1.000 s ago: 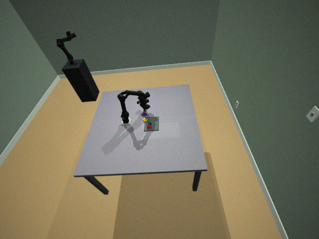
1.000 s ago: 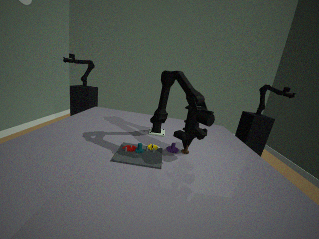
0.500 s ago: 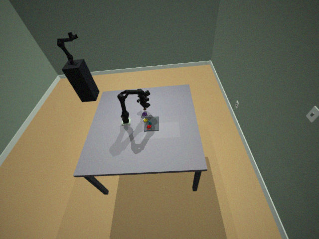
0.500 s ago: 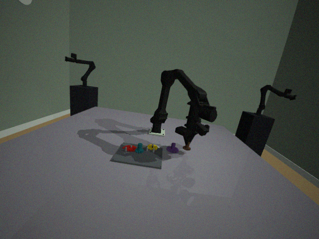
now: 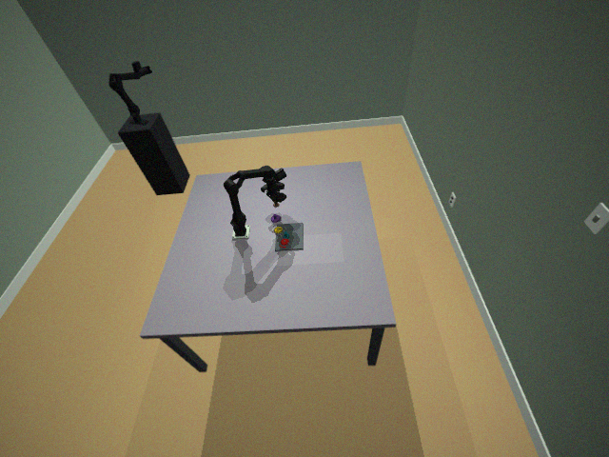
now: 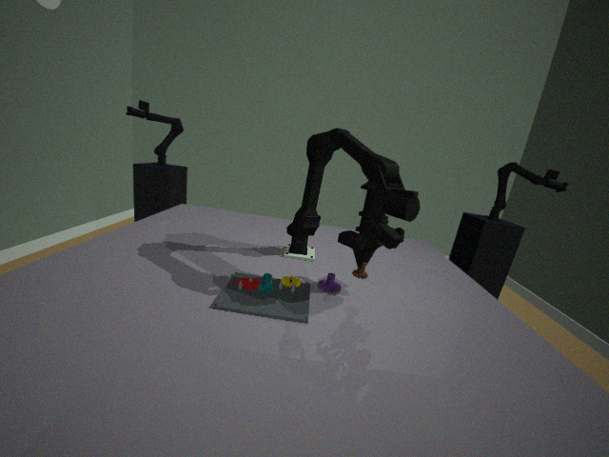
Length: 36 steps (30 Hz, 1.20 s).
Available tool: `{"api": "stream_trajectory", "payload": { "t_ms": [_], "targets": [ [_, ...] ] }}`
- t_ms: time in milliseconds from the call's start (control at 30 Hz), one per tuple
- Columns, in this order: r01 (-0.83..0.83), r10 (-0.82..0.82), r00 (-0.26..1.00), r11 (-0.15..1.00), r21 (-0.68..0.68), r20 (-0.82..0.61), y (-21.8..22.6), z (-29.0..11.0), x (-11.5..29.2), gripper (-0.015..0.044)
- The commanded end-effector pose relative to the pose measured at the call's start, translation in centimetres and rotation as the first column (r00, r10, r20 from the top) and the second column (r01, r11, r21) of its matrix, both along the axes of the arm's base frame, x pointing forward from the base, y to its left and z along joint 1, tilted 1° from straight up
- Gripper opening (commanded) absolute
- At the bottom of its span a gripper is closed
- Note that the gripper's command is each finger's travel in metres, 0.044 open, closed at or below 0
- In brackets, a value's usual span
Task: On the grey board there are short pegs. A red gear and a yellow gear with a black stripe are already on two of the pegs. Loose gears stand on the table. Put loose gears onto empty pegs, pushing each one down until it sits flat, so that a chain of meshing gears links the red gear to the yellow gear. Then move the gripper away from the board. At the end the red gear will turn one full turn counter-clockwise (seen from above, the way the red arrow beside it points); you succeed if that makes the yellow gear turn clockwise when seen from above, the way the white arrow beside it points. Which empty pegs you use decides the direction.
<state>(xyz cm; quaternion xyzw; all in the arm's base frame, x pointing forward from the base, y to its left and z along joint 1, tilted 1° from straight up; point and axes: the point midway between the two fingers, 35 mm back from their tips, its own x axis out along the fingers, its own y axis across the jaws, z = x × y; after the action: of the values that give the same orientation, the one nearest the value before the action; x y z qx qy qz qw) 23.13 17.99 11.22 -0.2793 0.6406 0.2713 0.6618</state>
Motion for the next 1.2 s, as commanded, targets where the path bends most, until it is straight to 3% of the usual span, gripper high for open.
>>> {"api": "stream_trajectory", "payload": {
  "t_ms": [0,1167],
  "targets": [
    [0.008,-0.008,1.000,1.000,0.000,0.011,0.1,0.9,0.2,0.0000],
    [-0.001,0.001,1.000,1.000,0.004,0.003,-0.1,7.8,-0.5,0.0000]
  ]
}}
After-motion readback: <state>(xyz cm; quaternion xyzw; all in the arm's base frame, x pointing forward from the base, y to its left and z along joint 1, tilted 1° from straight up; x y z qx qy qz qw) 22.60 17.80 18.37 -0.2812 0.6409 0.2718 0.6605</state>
